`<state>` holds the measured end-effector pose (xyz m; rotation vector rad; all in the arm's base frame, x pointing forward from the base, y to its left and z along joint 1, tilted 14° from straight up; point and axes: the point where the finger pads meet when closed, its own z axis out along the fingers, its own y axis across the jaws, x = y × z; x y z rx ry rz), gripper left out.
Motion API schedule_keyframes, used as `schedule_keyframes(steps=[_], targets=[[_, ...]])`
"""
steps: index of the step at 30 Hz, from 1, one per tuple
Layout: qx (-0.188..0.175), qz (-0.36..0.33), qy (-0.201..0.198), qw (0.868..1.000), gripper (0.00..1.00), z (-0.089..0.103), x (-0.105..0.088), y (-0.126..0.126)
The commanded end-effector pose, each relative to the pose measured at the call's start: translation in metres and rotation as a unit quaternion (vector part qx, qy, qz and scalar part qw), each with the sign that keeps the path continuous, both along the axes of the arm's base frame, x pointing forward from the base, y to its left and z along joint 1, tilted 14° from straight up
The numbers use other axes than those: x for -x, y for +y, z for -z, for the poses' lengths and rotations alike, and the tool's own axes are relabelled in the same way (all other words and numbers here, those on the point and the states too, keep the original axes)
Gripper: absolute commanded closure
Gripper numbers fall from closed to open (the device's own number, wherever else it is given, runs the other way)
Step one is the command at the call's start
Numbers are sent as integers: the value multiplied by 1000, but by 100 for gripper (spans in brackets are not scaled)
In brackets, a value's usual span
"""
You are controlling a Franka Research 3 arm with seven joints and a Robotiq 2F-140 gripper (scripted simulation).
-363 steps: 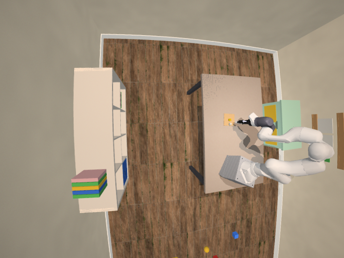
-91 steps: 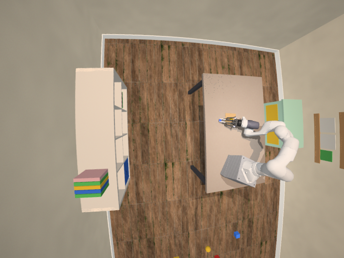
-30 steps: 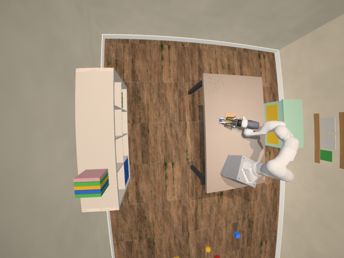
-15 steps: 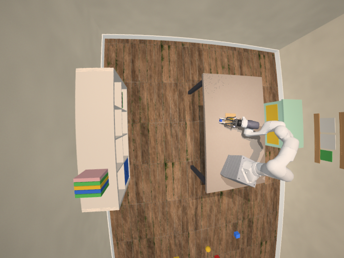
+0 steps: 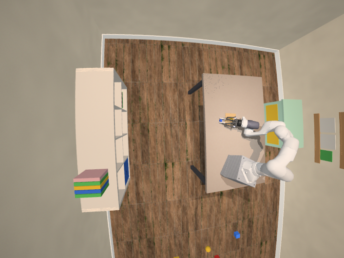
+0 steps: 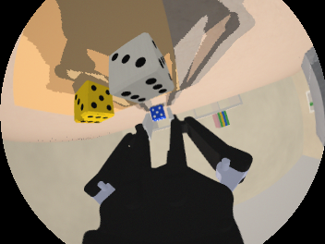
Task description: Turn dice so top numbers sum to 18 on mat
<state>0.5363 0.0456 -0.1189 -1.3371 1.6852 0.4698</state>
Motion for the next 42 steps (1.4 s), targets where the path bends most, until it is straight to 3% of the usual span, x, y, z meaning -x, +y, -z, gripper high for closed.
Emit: schedule_keyframes(steps=[1,22,34,42], targets=[[-1,-1,1,1000,75,0,1,1],[-1,-1,1,1000,75,-25,21,-35],[-1,-1,1,1000,75,-31,23,-36],[-1,-1,1,1000,75,-62,29,-31]])
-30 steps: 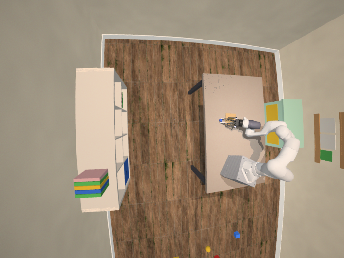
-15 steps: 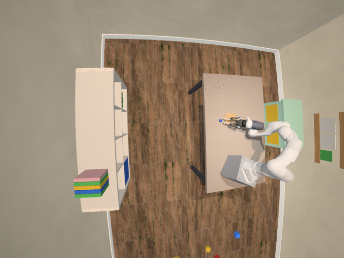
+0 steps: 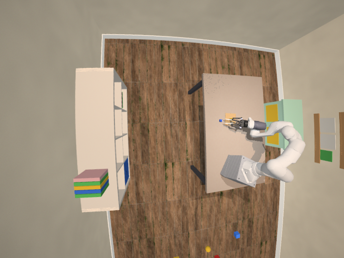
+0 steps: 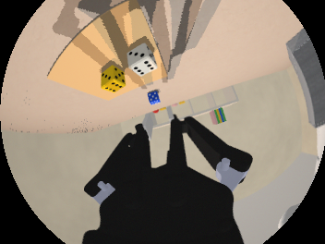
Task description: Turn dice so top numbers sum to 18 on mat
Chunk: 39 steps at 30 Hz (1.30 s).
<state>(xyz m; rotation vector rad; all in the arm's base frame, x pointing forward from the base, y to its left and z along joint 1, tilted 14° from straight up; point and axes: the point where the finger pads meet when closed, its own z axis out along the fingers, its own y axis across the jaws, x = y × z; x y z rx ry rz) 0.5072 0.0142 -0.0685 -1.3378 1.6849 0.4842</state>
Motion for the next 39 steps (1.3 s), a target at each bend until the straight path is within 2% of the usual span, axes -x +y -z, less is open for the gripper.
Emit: schedule_keyframes(steps=[1,7,13,15,17,20,22,24,27,28,32,33,39], targets=[[2,2,-3,1000,75,-16,0,1],[2,2,-2,1000,75,-32,4,3],[2,2,-3,1000,75,-33,4,3],[11,6,-3,1000,75,-33,-3,5],[39,19,-2,999,75,-34,-23,10],[105,49,5,993,75,-37,-63,22],[118,54,7,992,75,-38,-70,24],[146,65,13,987,75,-40,-82,29],[152,67,15,986,75,-40,-85,30],[179,77,22,981,75,-42,-94,35],[224,91,38,970,75,-46,-103,44],[225,92,39,969,75,-46,-103,44],[292,107,69,948,75,-51,-101,57]])
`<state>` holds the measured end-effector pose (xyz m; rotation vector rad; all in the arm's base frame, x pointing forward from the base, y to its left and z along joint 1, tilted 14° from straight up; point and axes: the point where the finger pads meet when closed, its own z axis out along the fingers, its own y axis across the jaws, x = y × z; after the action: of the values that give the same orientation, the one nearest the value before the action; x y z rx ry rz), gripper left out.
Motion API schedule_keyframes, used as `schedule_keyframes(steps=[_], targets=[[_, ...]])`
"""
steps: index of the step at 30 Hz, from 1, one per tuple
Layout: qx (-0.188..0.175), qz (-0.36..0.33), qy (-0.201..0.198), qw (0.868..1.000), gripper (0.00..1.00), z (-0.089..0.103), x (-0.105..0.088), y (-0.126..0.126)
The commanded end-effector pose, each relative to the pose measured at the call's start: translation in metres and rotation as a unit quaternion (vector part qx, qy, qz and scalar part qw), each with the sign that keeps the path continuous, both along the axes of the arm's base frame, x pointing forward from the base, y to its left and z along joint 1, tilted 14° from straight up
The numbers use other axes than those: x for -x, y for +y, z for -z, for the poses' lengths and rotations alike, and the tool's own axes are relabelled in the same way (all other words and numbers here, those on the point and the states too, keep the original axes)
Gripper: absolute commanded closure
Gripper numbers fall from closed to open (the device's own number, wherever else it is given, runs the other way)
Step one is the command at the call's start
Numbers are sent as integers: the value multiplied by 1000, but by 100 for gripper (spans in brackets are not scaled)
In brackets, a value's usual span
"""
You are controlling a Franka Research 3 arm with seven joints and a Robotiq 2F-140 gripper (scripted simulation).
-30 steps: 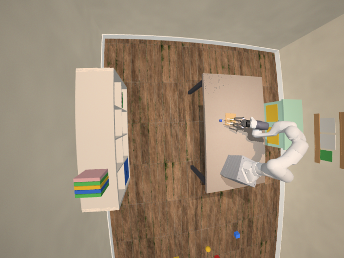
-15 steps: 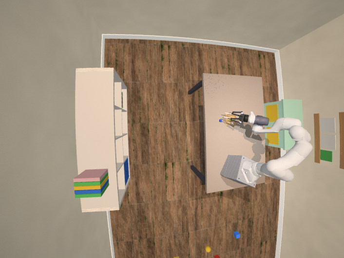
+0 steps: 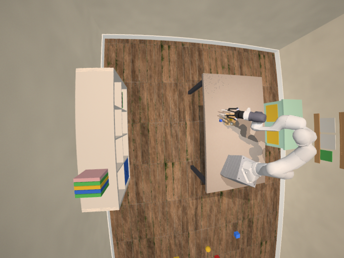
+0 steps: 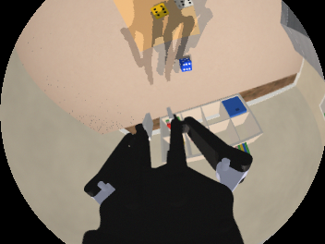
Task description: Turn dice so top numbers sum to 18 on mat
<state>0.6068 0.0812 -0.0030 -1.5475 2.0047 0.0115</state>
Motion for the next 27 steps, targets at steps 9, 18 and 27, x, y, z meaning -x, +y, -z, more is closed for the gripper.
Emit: schedule_keyframes(steps=[9,18,27], targets=[[124,68,79,987,75,9,21,0],[197,81,123,969,75,2,60,4],[237,86,149,956,75,-3,87,4]])
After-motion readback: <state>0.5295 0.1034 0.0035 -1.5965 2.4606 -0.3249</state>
